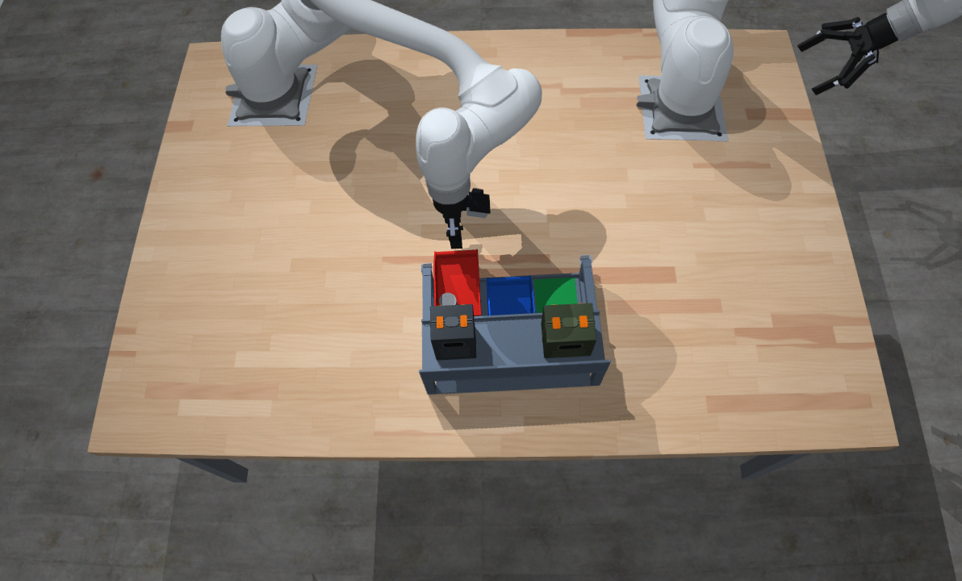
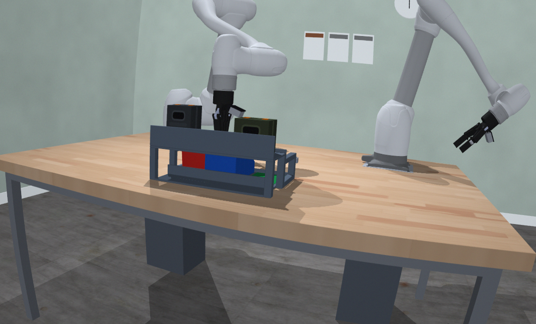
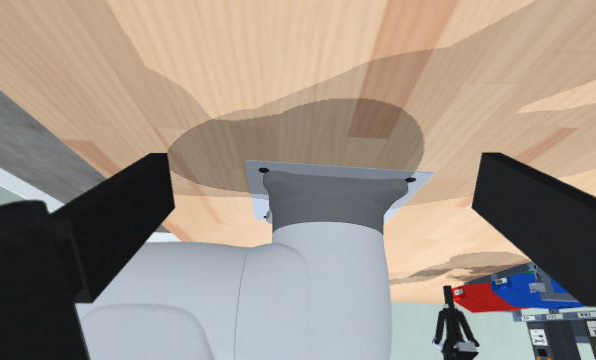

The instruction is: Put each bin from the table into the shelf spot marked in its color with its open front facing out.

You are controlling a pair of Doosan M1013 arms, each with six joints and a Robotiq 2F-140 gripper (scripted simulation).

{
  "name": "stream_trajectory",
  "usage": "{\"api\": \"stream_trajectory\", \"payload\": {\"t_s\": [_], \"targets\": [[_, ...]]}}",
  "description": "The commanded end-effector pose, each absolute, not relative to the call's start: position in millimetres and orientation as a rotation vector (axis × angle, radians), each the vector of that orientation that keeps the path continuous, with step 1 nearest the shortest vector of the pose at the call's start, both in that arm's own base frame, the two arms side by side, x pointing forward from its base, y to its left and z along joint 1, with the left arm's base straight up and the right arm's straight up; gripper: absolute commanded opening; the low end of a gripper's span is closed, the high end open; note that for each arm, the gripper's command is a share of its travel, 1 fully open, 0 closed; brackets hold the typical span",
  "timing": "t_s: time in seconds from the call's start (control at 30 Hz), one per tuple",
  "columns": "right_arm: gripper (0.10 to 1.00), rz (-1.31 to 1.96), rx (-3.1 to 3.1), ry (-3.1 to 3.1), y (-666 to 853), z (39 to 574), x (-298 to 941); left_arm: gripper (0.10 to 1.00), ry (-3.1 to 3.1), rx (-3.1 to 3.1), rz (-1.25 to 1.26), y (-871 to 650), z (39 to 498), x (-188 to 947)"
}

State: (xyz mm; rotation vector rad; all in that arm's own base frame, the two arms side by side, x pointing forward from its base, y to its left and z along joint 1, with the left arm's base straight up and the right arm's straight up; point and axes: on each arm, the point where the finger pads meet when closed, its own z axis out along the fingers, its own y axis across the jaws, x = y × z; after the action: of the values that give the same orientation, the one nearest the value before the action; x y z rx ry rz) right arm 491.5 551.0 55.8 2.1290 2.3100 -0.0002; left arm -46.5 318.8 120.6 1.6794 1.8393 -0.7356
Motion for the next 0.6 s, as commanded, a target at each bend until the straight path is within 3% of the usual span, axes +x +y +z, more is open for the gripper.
{"api": "stream_trajectory", "payload": {"t_s": [0.0, 0.57], "targets": [[0.099, 0.002, 2.129, 2.310, 551.4, 56.7, 491.7, 1.000, 1.840, 1.680, -0.735, 319.1, 121.0, -46.6], [0.099, 0.002, 2.129, 2.310, 551.8, 56.8, 497.1, 1.000, 1.840, 1.680, -0.735, 319.1, 121.0, -46.6]]}}
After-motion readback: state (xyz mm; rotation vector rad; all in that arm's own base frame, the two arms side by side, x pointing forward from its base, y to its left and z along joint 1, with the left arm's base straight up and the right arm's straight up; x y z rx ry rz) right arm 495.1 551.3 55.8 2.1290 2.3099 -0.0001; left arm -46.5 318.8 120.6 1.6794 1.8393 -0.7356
